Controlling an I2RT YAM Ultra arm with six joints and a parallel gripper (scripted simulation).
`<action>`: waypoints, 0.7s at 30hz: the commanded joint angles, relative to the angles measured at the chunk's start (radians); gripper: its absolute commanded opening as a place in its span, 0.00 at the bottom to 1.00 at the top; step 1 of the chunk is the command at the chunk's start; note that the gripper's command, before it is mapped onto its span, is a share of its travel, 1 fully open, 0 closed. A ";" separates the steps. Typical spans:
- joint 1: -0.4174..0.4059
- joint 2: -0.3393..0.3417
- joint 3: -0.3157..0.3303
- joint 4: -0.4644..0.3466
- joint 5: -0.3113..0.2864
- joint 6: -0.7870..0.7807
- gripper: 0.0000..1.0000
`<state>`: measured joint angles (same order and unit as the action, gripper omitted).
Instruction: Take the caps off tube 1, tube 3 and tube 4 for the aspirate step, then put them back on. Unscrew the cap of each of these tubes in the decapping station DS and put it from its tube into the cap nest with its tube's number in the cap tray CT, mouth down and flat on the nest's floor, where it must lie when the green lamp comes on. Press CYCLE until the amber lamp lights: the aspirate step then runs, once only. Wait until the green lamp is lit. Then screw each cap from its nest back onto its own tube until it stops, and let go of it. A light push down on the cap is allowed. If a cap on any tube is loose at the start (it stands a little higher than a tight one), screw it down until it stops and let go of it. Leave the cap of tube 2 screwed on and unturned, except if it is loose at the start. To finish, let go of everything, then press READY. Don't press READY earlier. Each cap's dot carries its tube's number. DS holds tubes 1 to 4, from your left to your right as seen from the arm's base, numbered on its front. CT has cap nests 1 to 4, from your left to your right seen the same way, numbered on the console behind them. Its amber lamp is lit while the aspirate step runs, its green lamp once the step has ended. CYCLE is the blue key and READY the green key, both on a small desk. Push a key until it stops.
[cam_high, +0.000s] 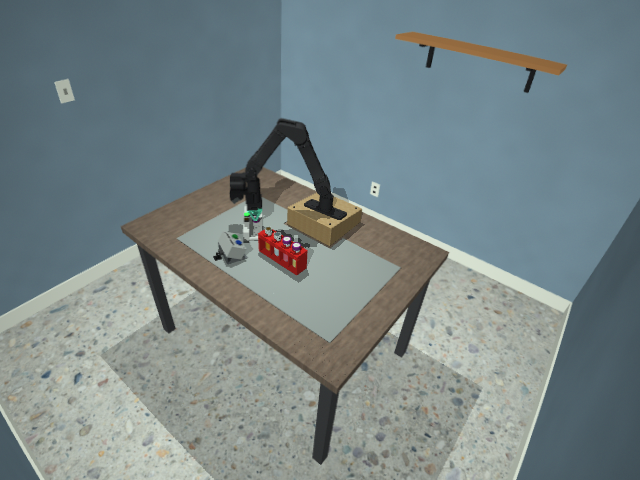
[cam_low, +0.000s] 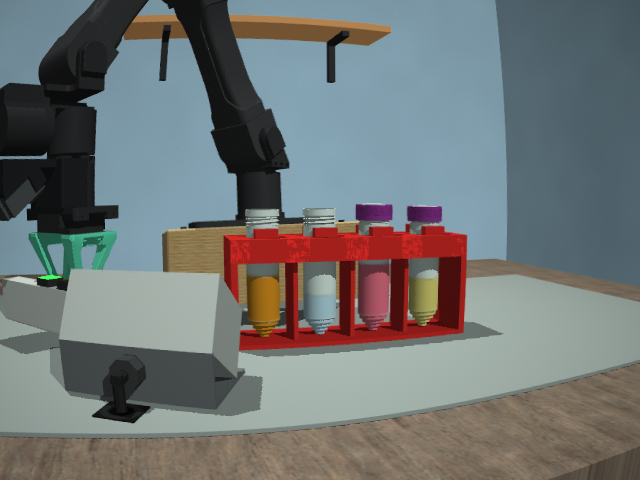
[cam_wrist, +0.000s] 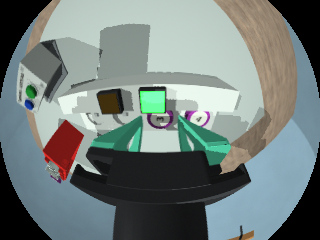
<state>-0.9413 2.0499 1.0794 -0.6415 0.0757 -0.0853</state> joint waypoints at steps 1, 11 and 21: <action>0.000 -0.005 0.003 0.008 0.000 -0.002 0.47; -0.002 0.004 -0.008 0.029 0.000 -0.004 0.47; -0.003 0.013 -0.016 0.045 0.000 -0.005 0.47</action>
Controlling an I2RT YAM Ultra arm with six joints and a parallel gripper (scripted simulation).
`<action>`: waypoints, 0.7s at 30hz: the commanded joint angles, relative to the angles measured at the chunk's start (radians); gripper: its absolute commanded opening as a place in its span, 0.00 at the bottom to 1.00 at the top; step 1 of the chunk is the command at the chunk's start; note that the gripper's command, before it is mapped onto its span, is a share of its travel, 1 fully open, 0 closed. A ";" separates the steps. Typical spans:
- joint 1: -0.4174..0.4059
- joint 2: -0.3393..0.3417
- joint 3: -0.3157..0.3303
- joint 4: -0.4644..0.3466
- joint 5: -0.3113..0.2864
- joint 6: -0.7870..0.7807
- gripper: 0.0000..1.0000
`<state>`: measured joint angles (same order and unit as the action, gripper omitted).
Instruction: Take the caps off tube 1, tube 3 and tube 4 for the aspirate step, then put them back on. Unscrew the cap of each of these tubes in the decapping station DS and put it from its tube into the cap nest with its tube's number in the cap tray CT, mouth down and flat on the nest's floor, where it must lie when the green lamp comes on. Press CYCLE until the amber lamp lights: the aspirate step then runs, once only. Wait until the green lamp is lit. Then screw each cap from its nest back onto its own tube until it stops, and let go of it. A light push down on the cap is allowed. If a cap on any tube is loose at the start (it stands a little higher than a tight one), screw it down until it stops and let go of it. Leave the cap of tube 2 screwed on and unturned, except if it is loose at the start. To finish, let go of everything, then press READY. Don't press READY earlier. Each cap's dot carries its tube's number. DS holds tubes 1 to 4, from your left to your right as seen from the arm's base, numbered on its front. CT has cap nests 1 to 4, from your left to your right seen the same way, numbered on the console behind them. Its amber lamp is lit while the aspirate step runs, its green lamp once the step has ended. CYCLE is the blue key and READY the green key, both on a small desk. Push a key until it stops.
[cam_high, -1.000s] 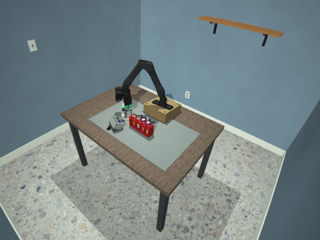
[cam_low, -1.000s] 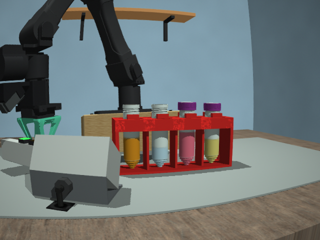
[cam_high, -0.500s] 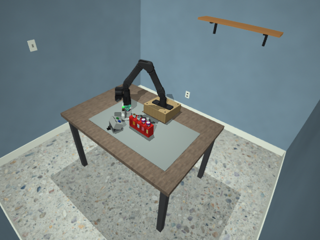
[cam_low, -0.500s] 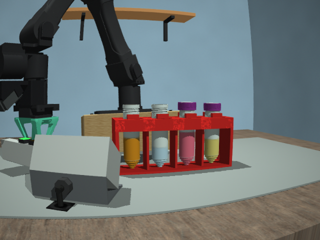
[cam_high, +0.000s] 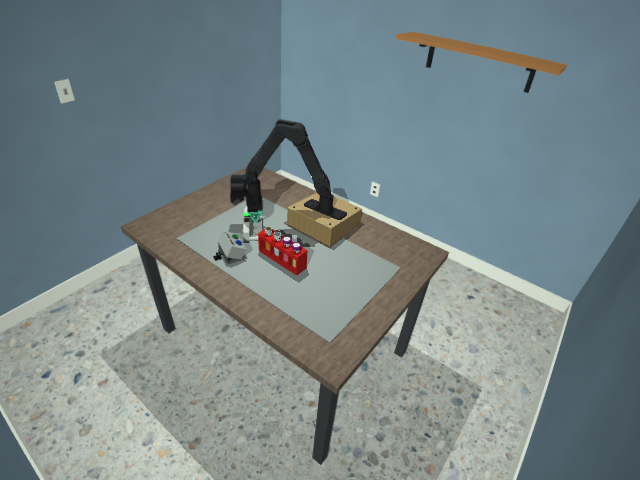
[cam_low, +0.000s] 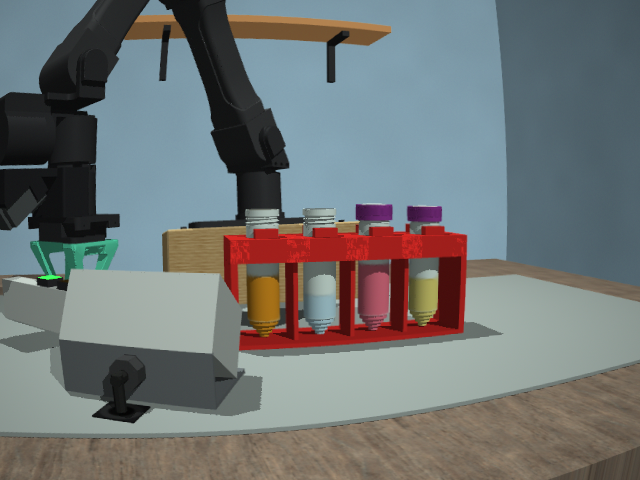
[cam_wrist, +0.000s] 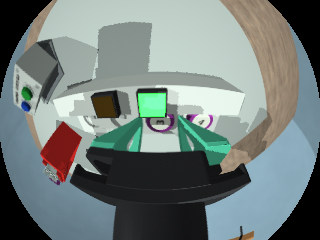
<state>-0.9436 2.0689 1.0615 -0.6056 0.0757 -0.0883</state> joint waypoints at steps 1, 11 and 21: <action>0.000 -0.006 0.003 0.009 0.000 -0.002 0.47; 0.000 -0.006 0.002 0.010 0.000 -0.002 0.00; 0.002 -0.032 0.013 -0.027 0.000 0.000 0.00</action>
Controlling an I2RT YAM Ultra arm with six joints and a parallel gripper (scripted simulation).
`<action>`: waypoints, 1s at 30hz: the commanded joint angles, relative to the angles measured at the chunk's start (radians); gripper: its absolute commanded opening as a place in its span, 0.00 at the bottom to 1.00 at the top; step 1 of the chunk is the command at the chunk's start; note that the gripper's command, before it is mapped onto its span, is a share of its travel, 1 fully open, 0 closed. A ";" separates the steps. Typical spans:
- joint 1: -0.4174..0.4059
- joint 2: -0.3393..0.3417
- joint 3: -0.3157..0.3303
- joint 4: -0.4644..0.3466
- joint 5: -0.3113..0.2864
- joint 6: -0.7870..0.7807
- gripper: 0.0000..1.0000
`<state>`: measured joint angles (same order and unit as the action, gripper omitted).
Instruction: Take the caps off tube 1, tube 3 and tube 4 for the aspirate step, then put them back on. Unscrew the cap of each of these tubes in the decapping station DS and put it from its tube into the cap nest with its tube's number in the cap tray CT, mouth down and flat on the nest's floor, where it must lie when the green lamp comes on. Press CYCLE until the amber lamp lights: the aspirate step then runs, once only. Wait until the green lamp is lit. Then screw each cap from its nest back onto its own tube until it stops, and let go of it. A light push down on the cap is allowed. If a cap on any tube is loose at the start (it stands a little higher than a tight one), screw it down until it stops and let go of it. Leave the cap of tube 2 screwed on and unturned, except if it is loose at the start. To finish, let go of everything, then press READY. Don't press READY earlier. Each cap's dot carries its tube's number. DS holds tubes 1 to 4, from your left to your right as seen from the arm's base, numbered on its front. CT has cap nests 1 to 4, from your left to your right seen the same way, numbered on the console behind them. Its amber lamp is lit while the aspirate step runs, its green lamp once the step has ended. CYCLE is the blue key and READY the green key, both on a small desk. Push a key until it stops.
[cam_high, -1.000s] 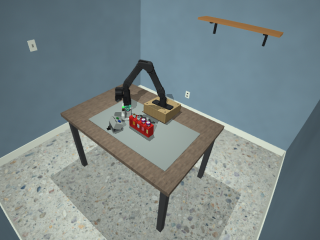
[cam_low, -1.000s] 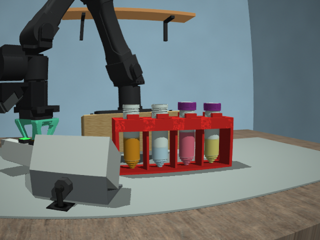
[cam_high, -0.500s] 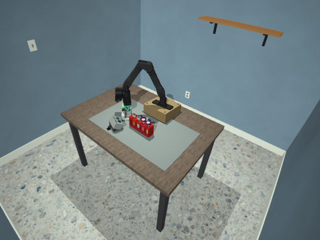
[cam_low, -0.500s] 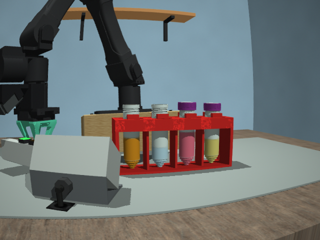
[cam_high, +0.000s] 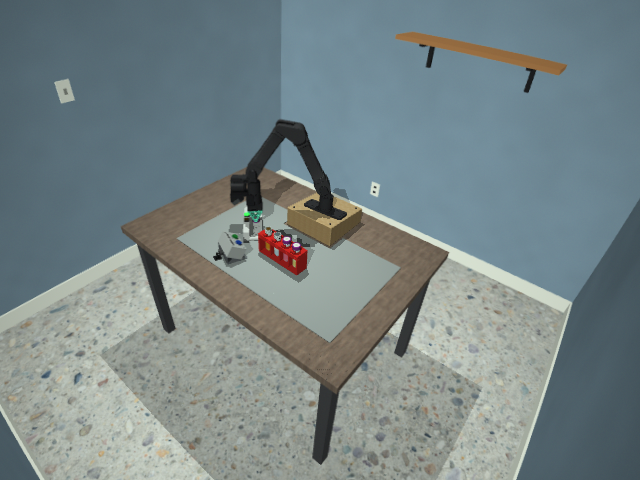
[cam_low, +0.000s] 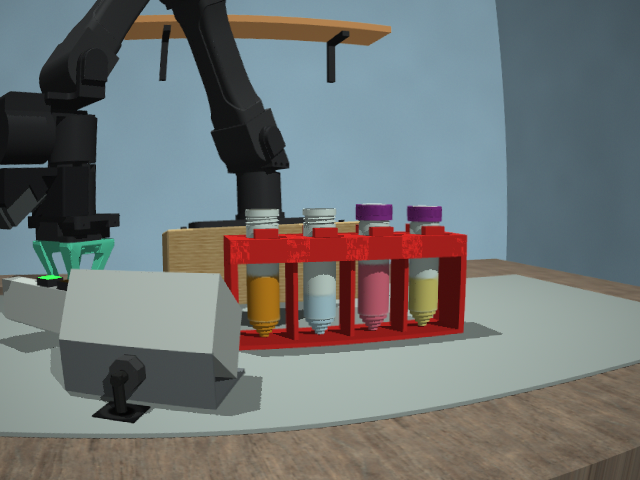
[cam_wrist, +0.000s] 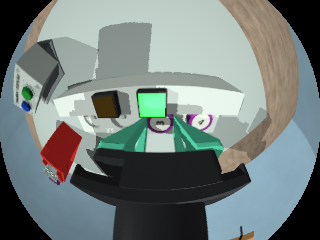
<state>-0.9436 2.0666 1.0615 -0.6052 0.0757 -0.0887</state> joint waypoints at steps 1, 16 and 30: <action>0.003 -0.042 0.019 -0.046 0.000 0.002 0.00; 0.018 -0.173 0.134 -0.294 -0.001 0.017 0.00; 0.032 -0.243 0.293 -0.523 -0.001 0.030 0.00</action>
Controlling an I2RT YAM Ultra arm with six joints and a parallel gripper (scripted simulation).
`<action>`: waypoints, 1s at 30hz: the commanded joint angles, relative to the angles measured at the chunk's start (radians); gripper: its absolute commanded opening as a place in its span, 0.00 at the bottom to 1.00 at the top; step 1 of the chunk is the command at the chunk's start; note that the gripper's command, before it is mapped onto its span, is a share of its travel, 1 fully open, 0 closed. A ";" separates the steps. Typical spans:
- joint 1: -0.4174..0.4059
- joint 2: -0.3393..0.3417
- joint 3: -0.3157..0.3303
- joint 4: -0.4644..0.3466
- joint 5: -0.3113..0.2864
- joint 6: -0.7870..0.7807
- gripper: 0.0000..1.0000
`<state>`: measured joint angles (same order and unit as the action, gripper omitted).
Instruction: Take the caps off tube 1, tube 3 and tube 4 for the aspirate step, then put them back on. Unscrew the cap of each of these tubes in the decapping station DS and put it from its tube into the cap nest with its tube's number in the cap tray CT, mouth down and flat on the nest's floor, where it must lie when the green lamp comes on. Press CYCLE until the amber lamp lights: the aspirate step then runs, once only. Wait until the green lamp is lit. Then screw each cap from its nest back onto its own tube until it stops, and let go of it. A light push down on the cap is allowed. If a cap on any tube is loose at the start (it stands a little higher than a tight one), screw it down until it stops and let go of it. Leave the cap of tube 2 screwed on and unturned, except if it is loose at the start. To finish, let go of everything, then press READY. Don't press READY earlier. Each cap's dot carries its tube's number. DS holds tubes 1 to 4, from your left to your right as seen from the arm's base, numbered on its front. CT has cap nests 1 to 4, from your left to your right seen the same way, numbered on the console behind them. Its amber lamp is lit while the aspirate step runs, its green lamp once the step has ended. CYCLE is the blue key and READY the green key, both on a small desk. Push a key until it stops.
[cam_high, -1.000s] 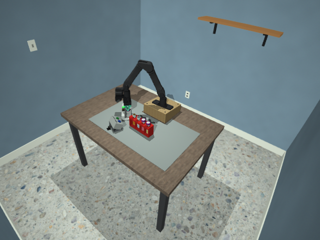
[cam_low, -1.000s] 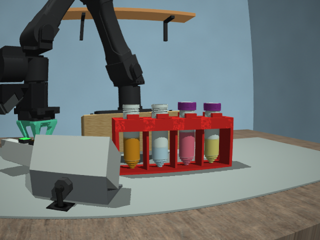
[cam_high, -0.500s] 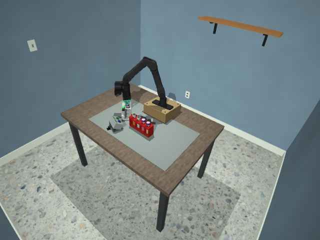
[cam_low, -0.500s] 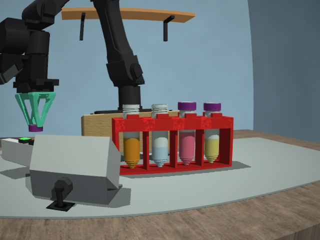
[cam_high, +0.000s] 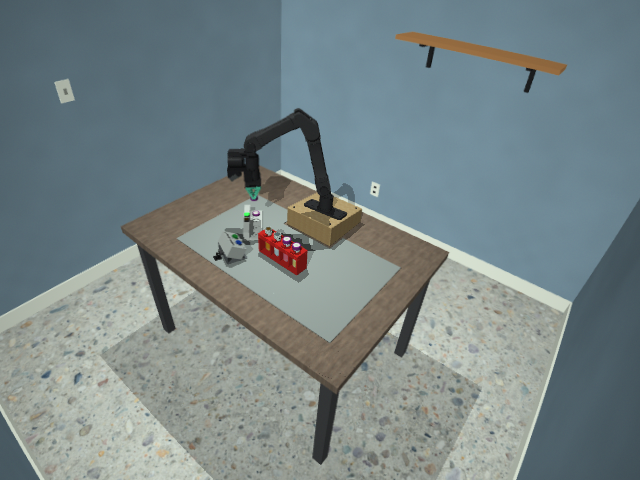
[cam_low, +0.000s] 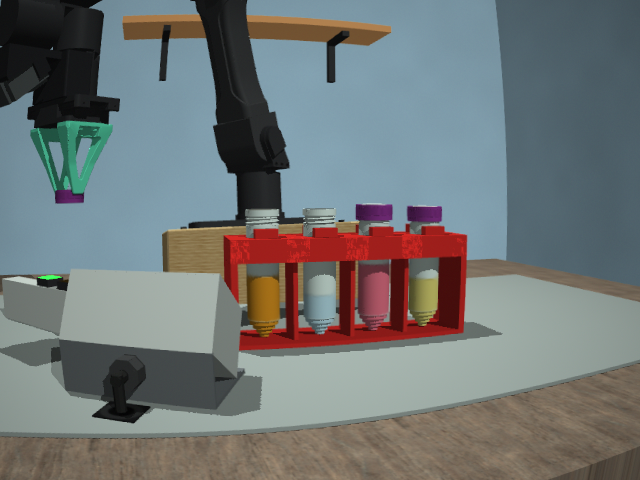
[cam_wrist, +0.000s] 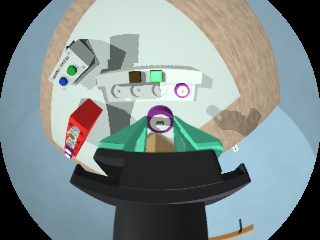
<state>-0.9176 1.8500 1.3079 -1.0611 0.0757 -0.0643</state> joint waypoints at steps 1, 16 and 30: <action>0.006 -0.026 0.047 -0.067 -0.001 0.006 0.00; 0.178 -0.088 -0.043 -0.051 -0.009 -0.405 0.00; 0.421 -0.112 -0.090 -0.044 -0.023 -0.912 0.00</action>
<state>-0.5385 1.7470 1.2156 -1.1065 0.0597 -0.8211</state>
